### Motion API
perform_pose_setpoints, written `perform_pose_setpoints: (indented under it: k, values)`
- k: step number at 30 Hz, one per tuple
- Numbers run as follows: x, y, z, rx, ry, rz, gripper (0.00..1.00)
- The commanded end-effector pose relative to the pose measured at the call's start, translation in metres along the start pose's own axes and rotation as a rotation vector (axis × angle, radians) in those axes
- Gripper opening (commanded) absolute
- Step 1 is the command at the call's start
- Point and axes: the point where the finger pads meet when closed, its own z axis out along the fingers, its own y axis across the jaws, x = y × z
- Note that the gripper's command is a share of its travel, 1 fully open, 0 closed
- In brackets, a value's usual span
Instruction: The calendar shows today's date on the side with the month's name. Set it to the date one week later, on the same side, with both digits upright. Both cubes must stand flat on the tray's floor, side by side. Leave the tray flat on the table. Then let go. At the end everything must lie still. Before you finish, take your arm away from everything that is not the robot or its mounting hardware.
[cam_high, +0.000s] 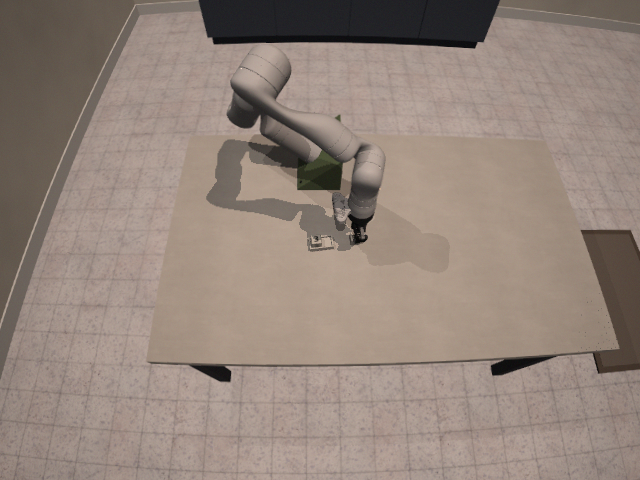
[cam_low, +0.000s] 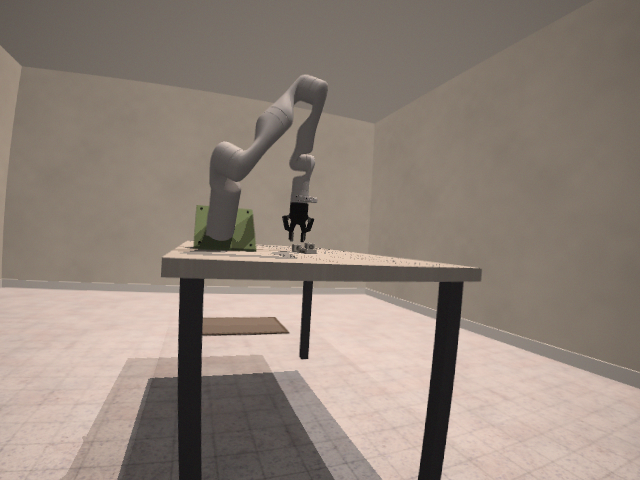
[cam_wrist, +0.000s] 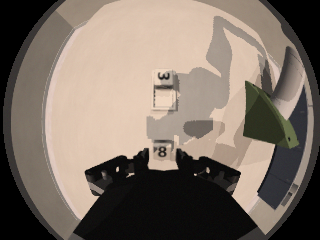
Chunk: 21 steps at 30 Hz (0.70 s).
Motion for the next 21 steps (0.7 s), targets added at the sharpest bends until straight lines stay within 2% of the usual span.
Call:
perform_pose_setpoints:
  k: [1,11,21]
  values:
    - [0.001,-0.004,0.001,0.006,-0.001,-0.001,0.46]
    - [0.002,-0.003,0.002,0.005,0.001,-0.002,0.46]
    - [0.002,-0.003,0.017,0.004,0.002,-0.002,0.46]
